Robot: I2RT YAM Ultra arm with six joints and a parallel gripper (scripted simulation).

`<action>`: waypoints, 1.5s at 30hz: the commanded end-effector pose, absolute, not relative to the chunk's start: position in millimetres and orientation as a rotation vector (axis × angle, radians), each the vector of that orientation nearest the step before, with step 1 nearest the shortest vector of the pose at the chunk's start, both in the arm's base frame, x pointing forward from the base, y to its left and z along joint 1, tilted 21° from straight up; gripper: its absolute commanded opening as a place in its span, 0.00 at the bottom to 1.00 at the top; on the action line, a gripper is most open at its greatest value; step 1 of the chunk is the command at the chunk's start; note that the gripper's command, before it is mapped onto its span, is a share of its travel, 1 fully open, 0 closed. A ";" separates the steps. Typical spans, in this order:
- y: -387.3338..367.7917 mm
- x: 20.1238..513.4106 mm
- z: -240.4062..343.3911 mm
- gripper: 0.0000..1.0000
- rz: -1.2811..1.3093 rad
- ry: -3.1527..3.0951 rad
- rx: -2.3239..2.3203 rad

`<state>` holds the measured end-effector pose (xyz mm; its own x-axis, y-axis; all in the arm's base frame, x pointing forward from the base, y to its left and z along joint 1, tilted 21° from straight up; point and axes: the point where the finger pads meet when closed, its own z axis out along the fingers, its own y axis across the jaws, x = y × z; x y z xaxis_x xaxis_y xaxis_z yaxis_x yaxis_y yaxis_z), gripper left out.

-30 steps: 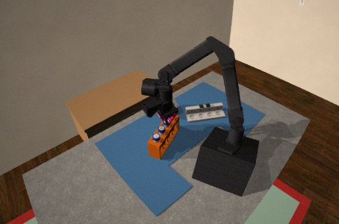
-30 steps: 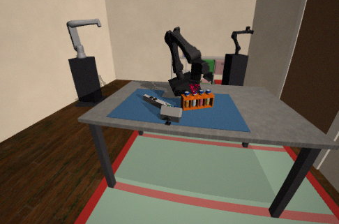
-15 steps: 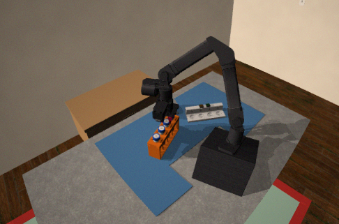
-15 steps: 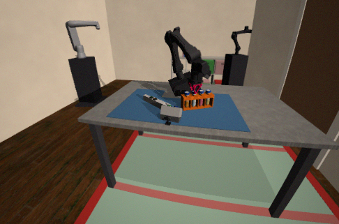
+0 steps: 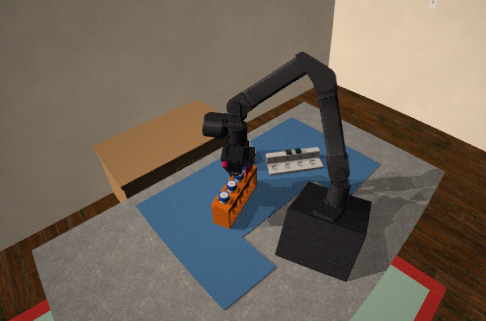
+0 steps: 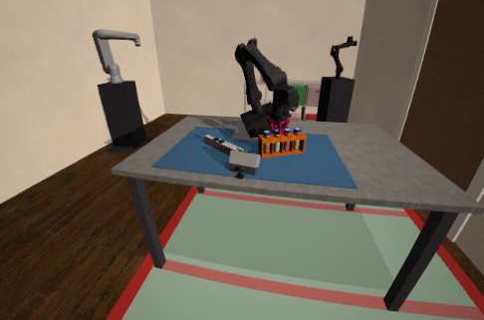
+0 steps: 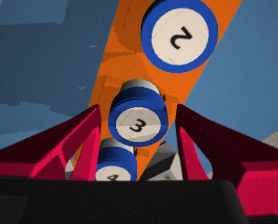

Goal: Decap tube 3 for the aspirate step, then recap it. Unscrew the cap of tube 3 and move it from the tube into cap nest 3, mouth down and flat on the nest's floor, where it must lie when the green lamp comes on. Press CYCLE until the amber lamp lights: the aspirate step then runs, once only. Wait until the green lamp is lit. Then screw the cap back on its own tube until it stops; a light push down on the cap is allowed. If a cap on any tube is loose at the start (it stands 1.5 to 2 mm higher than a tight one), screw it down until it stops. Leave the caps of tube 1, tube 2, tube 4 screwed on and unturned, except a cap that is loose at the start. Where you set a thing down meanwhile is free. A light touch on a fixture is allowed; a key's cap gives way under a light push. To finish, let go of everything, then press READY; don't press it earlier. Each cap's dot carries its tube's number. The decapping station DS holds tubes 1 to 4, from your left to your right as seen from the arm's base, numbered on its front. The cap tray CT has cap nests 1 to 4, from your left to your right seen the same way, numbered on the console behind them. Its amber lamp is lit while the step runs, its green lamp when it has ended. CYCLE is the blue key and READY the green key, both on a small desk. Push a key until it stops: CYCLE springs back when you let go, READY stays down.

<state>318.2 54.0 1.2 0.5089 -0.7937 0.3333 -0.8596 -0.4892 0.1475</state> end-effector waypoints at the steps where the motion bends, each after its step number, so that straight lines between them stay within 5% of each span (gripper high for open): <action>1: 55.7 320.0 3.6 0.49 0.325 -1.375 2.474; 11: 55.5 320.0 3.5 0.49 0.361 -1.585 2.364; 45: 55.5 320.1 3.5 0.49 0.579 -3.048 0.482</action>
<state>317.8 53.8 0.9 -0.8996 -0.4198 0.1204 -0.4345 0.8322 -0.3444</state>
